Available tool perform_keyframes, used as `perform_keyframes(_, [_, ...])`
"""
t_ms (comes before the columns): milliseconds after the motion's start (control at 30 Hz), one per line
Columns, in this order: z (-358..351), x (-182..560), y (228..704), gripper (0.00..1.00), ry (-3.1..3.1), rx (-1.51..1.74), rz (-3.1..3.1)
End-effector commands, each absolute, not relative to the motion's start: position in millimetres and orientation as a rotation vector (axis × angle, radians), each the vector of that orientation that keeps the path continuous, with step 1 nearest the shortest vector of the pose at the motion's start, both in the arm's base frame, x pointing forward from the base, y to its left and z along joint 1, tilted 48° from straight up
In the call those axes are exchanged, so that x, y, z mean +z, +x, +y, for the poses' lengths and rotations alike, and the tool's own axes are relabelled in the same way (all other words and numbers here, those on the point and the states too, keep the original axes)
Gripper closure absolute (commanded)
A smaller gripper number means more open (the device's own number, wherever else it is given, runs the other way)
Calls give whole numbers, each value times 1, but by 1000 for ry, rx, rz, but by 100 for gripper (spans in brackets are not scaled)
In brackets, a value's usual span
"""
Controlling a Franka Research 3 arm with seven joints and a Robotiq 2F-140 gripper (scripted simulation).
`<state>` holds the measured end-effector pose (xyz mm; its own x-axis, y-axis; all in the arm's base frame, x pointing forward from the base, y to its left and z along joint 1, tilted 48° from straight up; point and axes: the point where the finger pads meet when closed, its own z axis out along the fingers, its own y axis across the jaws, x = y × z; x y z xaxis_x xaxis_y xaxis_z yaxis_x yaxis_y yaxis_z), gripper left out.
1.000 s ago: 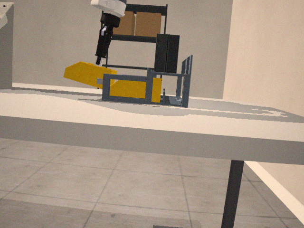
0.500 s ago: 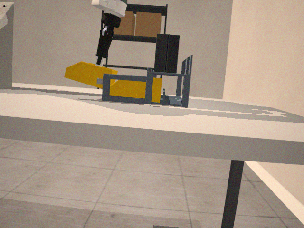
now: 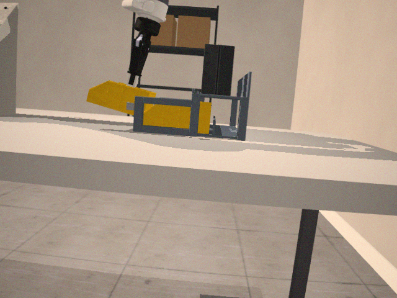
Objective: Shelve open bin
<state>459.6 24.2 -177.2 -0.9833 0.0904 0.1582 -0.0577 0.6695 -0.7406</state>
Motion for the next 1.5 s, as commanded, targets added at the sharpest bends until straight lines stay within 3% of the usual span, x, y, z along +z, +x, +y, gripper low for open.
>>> perform_keyframes(0, [25,-177,462,100,-15,1207,-2695])
perform_keyframes(1467, [29,-179,505,100,-15,1205,-2695])
